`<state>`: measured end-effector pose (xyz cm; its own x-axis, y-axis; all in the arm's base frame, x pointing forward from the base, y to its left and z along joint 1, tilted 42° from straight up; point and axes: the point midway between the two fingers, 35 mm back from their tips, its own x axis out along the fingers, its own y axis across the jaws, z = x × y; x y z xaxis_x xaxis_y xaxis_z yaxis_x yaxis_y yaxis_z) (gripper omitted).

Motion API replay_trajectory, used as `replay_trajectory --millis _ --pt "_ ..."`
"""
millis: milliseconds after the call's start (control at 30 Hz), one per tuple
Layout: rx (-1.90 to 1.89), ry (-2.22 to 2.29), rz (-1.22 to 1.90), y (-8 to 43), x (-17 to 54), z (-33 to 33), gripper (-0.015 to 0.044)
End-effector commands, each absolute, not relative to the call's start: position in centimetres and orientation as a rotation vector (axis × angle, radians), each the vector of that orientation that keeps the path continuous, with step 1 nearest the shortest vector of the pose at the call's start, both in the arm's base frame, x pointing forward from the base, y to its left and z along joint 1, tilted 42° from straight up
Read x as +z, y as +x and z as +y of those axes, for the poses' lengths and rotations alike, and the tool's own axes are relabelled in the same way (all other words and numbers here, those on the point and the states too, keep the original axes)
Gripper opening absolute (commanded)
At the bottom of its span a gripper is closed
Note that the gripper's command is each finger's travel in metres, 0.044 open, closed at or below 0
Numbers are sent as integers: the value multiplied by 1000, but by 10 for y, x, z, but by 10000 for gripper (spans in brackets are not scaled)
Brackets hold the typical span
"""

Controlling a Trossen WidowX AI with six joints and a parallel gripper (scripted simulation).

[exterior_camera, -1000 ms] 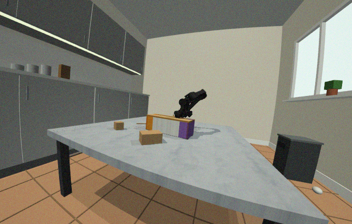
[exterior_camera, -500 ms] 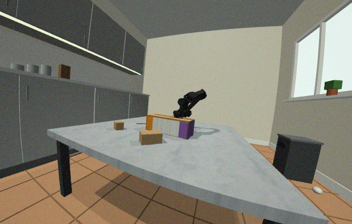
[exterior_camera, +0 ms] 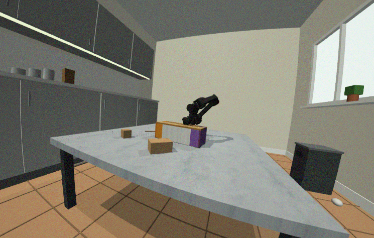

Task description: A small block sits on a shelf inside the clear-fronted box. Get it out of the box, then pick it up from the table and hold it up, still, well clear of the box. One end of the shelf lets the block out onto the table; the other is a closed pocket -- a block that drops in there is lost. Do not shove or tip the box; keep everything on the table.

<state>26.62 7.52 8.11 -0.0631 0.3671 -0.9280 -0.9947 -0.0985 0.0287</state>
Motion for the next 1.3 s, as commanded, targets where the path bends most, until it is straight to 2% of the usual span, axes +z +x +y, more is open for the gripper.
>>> replay_trajectory --millis 0,1267 --pt "1465 -964 913 266 77 71 400" --pt "1464 -965 914 267 67 59 400"
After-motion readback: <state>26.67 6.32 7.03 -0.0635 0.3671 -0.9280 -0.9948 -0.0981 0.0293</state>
